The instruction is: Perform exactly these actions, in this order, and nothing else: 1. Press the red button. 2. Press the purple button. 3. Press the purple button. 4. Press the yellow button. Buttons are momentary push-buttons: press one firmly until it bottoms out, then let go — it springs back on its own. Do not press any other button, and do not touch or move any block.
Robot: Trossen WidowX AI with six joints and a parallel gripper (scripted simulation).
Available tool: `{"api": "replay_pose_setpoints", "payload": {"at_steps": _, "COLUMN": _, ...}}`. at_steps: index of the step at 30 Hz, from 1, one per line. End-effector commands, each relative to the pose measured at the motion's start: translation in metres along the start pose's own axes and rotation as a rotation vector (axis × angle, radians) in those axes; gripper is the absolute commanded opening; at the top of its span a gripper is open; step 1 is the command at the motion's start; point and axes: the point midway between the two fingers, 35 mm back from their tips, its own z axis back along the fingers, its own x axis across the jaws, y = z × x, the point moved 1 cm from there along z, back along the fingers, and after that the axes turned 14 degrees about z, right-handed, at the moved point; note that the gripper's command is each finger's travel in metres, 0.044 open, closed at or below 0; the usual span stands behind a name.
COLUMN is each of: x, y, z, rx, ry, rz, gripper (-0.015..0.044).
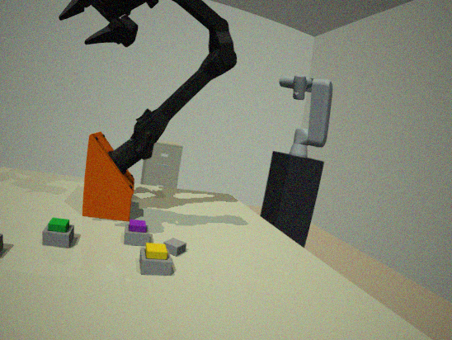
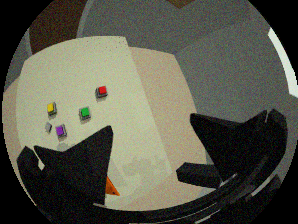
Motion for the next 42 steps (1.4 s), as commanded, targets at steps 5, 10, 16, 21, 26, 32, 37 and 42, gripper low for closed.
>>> {"api": "replay_pose_setpoints", "payload": {"at_steps": 5, "x": 0.000, "y": -0.063, "z": -0.121, "rx": 0.031, "ry": -0.315, "rz": 0.055, "gripper": 0.0400}}
{"api": "replay_pose_setpoints", "payload": {"at_steps": 10, "x": 0.029, "y": -0.090, "z": -0.202, "rx": 0.099, "ry": -0.495, "rz": 0.076, "gripper": 0.0400}}
{"api": "replay_pose_setpoints", "payload": {"at_steps": 16, "x": 0.083, "y": -0.099, "z": -0.292, "rx": 0.218, "ry": -0.682, "rz": 0.089, "gripper": 0.0400}}
{"api": "replay_pose_setpoints", "payload": {"at_steps": 21, "x": 0.092, "y": -0.098, "z": -0.304, "rx": 0.233, "ry": -0.700, "rz": 0.090, "gripper": 0.0374}}
{"api": "replay_pose_setpoints", "payload": {"at_steps": 26, "x": 0.130, "y": -0.083, "z": -0.347, "rx": 0.231, "ry": -0.702, "rz": 0.090, "gripper": 0.0242}}
{"api": "replay_pose_setpoints", "payload": {"at_steps": 32, "x": 0.130, "y": -0.083, "z": -0.347, "rx": 0.231, "ry": -0.702, "rz": 0.090, "gripper": 0.0085}}
{"api": "replay_pose_setpoints", "payload": {"at_steps": 37, "x": 0.130, "y": -0.083, "z": -0.347, "rx": 0.231, "ry": -0.702, "rz": 0.090, "gripper": 0.0020}}
{"api": "replay_pose_setpoints", "payload": {"at_steps": 42, "x": 0.130, "y": -0.083, "z": -0.347, "rx": 0.231, "ry": -0.702, "rz": 0.090, "gripper": 0.0020}}
